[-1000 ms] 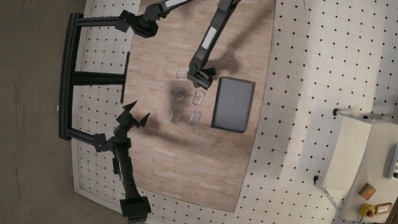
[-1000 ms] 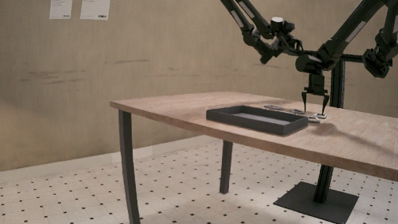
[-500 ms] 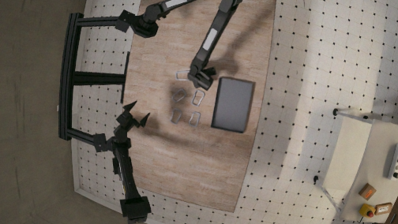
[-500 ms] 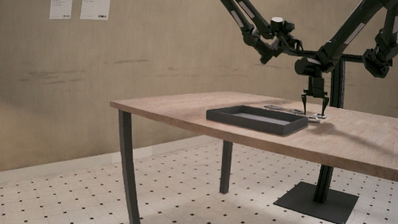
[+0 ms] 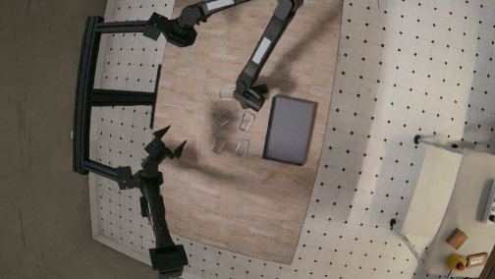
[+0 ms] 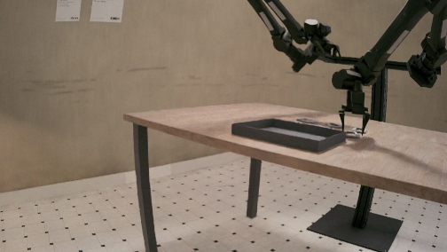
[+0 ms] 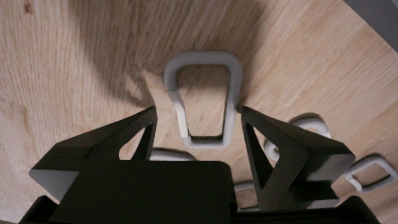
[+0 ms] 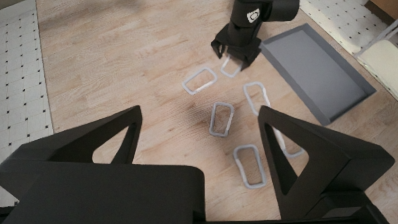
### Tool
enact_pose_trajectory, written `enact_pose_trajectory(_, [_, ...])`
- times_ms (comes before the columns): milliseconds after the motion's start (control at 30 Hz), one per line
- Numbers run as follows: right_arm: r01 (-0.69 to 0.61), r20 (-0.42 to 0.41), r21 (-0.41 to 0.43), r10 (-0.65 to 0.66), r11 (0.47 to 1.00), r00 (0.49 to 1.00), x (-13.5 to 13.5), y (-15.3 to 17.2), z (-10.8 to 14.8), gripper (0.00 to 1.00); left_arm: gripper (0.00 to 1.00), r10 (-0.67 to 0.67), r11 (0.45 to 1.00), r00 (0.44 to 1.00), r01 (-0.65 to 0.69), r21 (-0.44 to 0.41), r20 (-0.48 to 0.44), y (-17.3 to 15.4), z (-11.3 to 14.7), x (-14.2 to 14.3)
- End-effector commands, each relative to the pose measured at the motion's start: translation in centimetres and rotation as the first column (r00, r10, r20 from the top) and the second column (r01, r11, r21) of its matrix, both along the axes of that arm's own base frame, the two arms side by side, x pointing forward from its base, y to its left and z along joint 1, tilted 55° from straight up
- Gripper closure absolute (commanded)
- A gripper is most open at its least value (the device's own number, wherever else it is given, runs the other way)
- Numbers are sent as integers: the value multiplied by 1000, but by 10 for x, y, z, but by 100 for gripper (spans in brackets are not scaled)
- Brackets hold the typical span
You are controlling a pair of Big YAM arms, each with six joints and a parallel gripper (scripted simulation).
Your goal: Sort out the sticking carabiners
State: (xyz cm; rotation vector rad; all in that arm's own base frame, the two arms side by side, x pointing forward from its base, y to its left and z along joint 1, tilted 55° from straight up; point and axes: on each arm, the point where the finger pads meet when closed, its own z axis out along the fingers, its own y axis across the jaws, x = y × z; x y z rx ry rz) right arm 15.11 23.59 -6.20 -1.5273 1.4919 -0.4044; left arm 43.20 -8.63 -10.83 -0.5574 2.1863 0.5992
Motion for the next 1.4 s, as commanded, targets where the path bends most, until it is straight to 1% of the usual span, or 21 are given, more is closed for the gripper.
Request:
enact_pose_trajectory(0, [1, 3, 18, -1, 1000, 1000, 0, 4, 2, 0, 21, -14, 1000, 1000, 14, 1, -3, -4, -4, 2])
enact_pose_trajectory(133, [1, 3, 18, -1, 1000, 1000, 0, 4, 2, 0, 21, -10, 1000, 1000, 10, -3, 1, -4, -4, 2])
enact_pose_trajectory(233, [1, 3, 18, -1, 1000, 1000, 0, 4, 2, 0, 55, -9, 1000, 1000, 9, -2, 1, -4, -4, 2])
enact_pose_trajectory(300, [1, 3, 18, -1, 1000, 1000, 0, 4, 2, 0, 56, -8, 1000, 1000, 8, -4, 5, -4, 1, 2])
enact_pose_trajectory(500, [1, 3, 18, -1, 1000, 1000, 0, 4, 2, 0, 56, -8, 1000, 1000, 8, -4, 5, -4, 1, 2])
enact_pose_trajectory(600, [1, 3, 18, -1, 1000, 1000, 0, 4, 2, 0, 22, -8, 1000, 1000, 8, -4, 5, -4, 1, 2])
enact_pose_trajectory(667, [1, 3, 18, -1, 1000, 1000, 0, 4, 2, 0, 22, -8, 1000, 1000, 8, -4, 5, -4, 1, 2])
enact_pose_trajectory(700, [1, 3, 18, -1, 1000, 1000, 0, 4, 2, 0, 17, -8, 1000, 1000, 8, -4, 5, -4, 1, 2])
enact_pose_trajectory(900, [1, 3, 18, -1, 1000, 1000, 0, 4, 2, 0, 17, -8, 1000, 1000, 8, -4, 5, -4, 1, 2])
enact_pose_trajectory(933, [1, 3, 18, -1, 1000, 1000, 0, 4, 2, 0, 6, -30, 1000, 1000, 30, -1, 7, -11, 3, 5])
enact_pose_trajectory(967, [1, 3, 18, -1, 1000, 1000, 0, 4, 2, 0, 0, -51, 999, 999, 51, 2, 6, -18, 5, 6])
enact_pose_trajectory(1033, [1, 3, 18, -1, 1000, 1000, 0, 4, 2, 0, 0, -100, 995, 995, 100, -7, 30, -40, 20, 17])
enact_pose_trajectory(1067, [1, 3, 18, -1, 1000, 1000, 0, 4, 2, 0, 0, -105, 993, 992, 108, -46, 76, -56, 30, 28])
enact_pose_trajectory(1167, [1, 3, 18, -1, 1000, 1000, 0, 4, 2, 0, 0, -183, 982, 982, 185, -28, 55, -69, 34, 34])
enact_pose_trajectory(1233, [1, 3, 18, -1, 1000, 1000, 0, 4, 2, 0, 0, -183, 982, 982, 185, -28, 55, -69, 34, 34])
enact_pose_trajectory(1267, [1, 3, 18, -1, 1000, 1000, 0, 4, 2, 0, 0, -208, 978, 978, 209, -11, 26, -64, 27, 35])
enact_pose_trajectory(1367, [1, 3, 18, -1, 1000, 1000, 0, 4, 2, 0, 0, -368, 929, 929, 369, 21, -29, -79, 18, 34])
